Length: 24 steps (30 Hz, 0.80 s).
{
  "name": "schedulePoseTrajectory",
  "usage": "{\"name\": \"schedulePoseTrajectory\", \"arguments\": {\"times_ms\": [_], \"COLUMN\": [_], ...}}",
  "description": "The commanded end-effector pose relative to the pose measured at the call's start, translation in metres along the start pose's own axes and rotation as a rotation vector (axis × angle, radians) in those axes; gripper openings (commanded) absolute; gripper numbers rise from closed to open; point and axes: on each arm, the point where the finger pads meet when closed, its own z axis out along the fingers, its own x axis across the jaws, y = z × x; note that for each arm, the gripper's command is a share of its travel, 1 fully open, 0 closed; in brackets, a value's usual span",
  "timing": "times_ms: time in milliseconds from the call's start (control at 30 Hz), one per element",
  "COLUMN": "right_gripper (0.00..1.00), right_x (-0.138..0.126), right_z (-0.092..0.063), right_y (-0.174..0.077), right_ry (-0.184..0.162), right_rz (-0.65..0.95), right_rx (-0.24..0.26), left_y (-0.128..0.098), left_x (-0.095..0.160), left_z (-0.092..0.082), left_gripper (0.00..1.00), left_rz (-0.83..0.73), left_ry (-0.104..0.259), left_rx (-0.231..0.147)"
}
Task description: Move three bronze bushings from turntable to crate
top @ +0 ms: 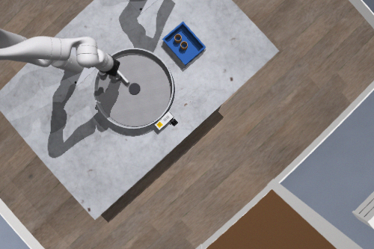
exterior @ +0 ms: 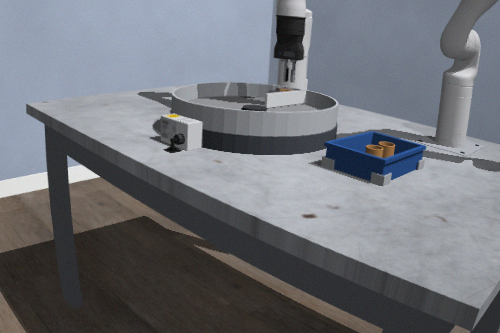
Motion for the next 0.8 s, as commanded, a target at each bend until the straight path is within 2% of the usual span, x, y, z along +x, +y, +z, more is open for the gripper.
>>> {"name": "schedulePoseTrajectory", "arguments": {"times_ms": [0,767], "right_gripper": [0.36,0.36], "right_x": [-0.013,-0.024], "right_z": [-0.003,-0.002], "right_y": [-0.005,-0.016], "right_ry": [0.001,0.001], "right_rz": [0.043,0.091], "right_rx": [-0.013,-0.014], "left_y": [-0.004,-0.004], "left_x": [0.003,0.003], "left_z": [-0.001,-0.001], "left_gripper": [1.0,1.0], "left_rz": [0.004,0.004], "left_ry": [0.003,0.003], "left_rx": [0.008,0.008]}}
